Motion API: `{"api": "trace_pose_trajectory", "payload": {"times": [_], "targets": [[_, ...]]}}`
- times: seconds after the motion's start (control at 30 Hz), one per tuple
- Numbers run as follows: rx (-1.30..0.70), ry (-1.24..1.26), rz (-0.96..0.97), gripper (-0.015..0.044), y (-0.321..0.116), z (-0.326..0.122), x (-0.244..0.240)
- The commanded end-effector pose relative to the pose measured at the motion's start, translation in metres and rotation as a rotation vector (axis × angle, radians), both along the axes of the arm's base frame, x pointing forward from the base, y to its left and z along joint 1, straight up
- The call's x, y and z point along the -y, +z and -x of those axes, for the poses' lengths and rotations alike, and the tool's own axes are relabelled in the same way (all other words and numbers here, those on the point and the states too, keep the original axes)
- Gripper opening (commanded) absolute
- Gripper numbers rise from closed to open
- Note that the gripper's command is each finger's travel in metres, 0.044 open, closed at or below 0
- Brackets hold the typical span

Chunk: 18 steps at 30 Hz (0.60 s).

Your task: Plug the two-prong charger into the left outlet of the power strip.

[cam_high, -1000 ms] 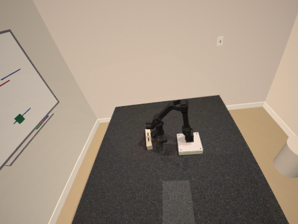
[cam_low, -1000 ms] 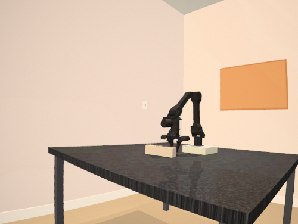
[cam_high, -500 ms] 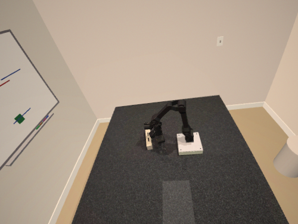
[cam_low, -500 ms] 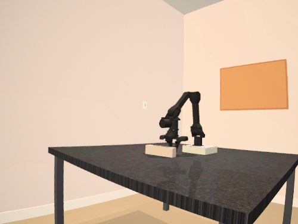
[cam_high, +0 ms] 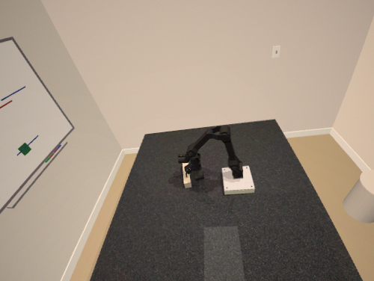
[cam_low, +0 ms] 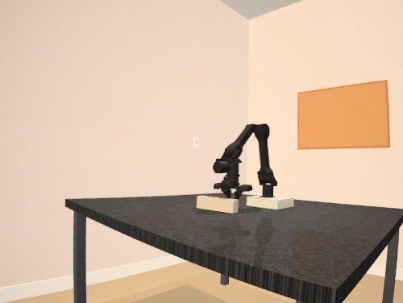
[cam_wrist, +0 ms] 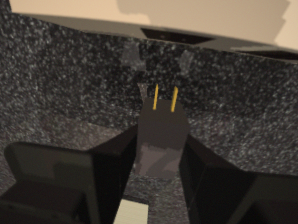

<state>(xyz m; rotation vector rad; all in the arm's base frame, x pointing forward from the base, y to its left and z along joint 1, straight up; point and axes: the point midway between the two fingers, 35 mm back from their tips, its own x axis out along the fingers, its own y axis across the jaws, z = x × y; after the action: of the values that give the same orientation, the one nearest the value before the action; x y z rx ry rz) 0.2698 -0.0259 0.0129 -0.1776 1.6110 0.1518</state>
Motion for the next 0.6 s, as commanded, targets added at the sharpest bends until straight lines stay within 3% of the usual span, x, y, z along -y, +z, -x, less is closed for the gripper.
{"api": "trace_pose_trajectory", "payload": {"times": [0.0,0.57], "targets": [[0.004,-0.01,-0.004,0.0,0.001,-0.006,-0.002],[0.004,-0.027,-0.005,0.0,0.0,-0.018,-0.005]]}}
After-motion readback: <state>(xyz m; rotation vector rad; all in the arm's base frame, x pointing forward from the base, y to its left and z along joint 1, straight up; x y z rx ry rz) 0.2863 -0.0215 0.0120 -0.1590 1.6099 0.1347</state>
